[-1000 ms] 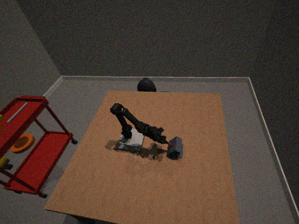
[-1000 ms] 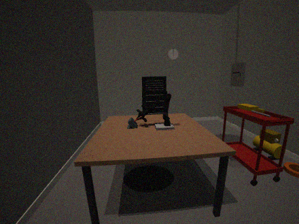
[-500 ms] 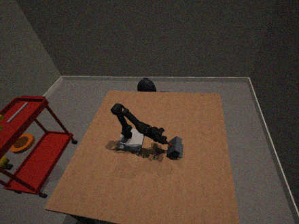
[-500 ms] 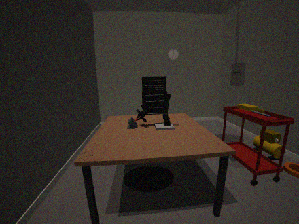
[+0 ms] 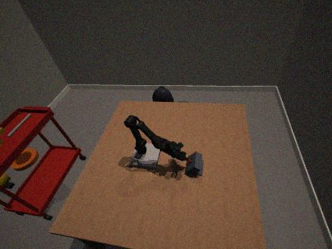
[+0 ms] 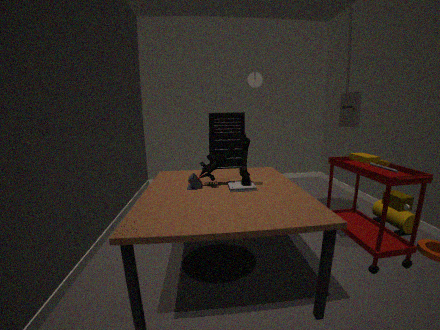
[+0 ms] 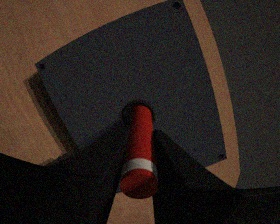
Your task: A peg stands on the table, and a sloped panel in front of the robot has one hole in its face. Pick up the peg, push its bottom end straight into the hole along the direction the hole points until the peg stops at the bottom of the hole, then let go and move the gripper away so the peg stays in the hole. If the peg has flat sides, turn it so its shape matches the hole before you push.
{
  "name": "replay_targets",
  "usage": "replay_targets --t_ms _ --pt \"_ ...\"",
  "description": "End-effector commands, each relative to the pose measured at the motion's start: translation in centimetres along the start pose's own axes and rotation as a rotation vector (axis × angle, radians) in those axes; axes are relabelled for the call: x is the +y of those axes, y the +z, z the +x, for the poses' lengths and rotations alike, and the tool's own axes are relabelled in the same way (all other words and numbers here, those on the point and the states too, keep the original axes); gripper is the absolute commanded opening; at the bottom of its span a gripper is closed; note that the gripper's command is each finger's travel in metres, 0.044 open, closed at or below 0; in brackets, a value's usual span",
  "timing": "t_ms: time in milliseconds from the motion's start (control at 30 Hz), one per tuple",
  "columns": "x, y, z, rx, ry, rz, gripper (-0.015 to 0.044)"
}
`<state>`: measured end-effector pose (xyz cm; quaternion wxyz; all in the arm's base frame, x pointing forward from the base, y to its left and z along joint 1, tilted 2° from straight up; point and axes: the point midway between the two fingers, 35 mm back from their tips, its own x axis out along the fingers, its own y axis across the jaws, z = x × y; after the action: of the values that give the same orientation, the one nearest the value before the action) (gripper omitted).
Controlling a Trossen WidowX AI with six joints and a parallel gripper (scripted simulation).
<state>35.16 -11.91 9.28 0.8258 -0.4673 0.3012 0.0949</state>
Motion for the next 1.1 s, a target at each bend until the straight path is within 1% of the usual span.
replay_targets --t_ms 0,667,1067 --pt "-0.07 -0.06 0.39 0.003 0.000 0.005 0.0000" --pt "-0.01 -0.10 1.23 0.003 -0.001 0.005 0.0000" --pt "0.02 -0.04 1.13 -0.001 -0.001 0.000 0.0000"
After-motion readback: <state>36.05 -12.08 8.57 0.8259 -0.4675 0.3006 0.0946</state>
